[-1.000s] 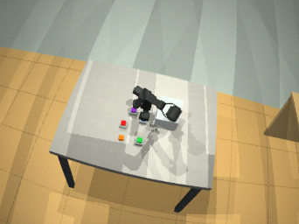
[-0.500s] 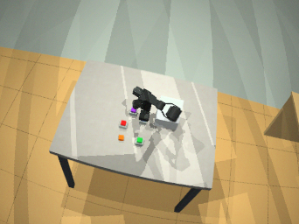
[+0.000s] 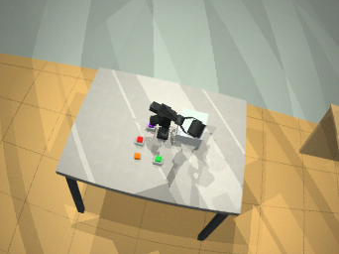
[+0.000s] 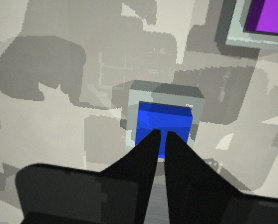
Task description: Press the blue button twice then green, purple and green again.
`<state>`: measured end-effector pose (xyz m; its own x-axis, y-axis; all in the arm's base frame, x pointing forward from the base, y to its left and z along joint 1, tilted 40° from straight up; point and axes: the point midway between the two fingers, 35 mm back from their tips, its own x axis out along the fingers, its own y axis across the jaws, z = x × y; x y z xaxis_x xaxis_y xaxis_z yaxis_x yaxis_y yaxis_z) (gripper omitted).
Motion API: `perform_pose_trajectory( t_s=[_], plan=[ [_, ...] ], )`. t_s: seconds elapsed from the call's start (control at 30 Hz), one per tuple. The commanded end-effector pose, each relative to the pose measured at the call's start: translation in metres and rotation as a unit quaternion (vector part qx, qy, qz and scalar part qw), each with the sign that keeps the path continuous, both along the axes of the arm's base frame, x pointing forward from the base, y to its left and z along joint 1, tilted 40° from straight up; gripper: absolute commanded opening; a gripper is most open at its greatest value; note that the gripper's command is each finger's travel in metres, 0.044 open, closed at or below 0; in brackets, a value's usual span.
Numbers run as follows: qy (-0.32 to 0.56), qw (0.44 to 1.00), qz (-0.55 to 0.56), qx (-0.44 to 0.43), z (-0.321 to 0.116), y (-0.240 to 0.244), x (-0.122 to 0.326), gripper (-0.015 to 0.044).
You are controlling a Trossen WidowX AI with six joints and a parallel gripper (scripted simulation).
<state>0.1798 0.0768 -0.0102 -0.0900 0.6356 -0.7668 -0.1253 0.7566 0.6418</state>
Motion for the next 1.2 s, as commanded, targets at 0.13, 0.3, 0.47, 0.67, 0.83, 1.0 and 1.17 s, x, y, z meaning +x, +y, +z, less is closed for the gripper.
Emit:
perform_pose_trajectory(
  t_s=[0.13, 0.3, 0.47, 0.67, 0.83, 1.0, 1.17],
  plan=[
    [0.003, 1.0, -0.002, 0.002, -0.007, 0.007, -0.002, 0.002],
    [0.003, 1.0, -0.002, 0.002, -0.008, 0.007, -0.002, 0.002],
    [0.003, 1.0, -0.002, 0.002, -0.008, 0.007, -0.002, 0.002],
    [0.003, 1.0, -0.002, 0.002, -0.008, 0.007, -0.002, 0.002],
    [0.003, 1.0, -0.002, 0.001, 0.017, -0.014, 0.001, 0.002],
    [0.003, 1.0, -0.002, 0.002, 0.018, -0.015, 0.001, 0.002],
    [0.003, 1.0, -0.002, 0.001, 0.013, -0.011, 0.001, 0.002]
  ],
)
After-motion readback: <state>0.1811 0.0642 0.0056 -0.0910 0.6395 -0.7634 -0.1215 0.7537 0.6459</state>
